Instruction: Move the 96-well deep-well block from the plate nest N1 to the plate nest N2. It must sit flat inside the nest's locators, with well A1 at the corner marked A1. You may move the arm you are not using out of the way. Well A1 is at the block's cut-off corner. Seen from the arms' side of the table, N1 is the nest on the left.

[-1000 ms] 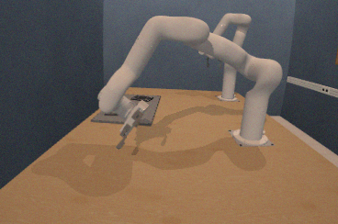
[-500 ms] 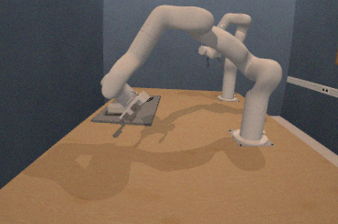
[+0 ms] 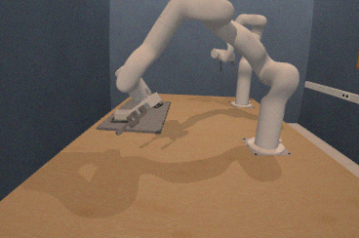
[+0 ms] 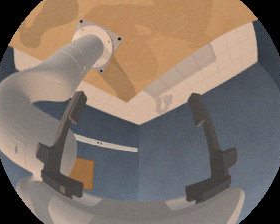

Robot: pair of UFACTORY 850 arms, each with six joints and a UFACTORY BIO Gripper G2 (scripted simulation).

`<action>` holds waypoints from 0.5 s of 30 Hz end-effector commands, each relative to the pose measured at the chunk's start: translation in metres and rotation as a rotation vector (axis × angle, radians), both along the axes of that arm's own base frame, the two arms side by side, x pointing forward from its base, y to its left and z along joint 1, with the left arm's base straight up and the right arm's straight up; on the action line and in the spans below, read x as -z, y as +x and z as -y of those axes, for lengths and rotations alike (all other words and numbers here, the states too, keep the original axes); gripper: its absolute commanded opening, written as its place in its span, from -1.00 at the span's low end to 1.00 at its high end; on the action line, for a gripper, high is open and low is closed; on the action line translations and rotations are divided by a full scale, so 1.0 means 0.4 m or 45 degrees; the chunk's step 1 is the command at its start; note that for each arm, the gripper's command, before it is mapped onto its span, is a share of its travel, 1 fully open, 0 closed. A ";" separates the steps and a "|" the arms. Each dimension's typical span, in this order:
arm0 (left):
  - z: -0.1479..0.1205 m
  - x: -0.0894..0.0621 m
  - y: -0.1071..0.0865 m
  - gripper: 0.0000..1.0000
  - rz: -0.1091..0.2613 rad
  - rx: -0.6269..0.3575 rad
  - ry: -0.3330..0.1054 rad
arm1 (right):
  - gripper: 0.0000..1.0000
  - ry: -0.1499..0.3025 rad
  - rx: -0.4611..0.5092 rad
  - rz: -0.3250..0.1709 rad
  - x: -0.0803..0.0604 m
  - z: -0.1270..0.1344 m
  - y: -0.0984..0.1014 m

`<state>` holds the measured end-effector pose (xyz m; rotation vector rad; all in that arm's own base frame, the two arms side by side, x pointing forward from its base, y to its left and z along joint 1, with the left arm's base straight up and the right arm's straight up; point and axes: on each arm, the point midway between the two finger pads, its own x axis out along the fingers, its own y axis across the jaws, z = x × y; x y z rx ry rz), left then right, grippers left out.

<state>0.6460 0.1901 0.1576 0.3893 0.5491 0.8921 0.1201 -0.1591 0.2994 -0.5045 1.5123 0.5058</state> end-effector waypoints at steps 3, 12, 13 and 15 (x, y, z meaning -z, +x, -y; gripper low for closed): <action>0.047 -0.021 0.029 -0.25 0.087 0.113 -0.100 | 1.00 -0.001 0.000 0.001 -0.001 0.000 0.001; 0.106 -0.054 0.056 -0.25 0.193 0.266 -0.205 | 1.00 -0.001 0.000 0.001 -0.001 0.000 0.001; 0.116 -0.060 0.060 -0.25 0.214 0.297 -0.224 | 1.00 -0.001 0.000 0.001 -0.001 0.000 0.001; 0.127 -0.067 0.065 -0.25 0.214 0.298 -0.225 | 1.00 -0.001 0.000 0.001 -0.001 0.000 0.001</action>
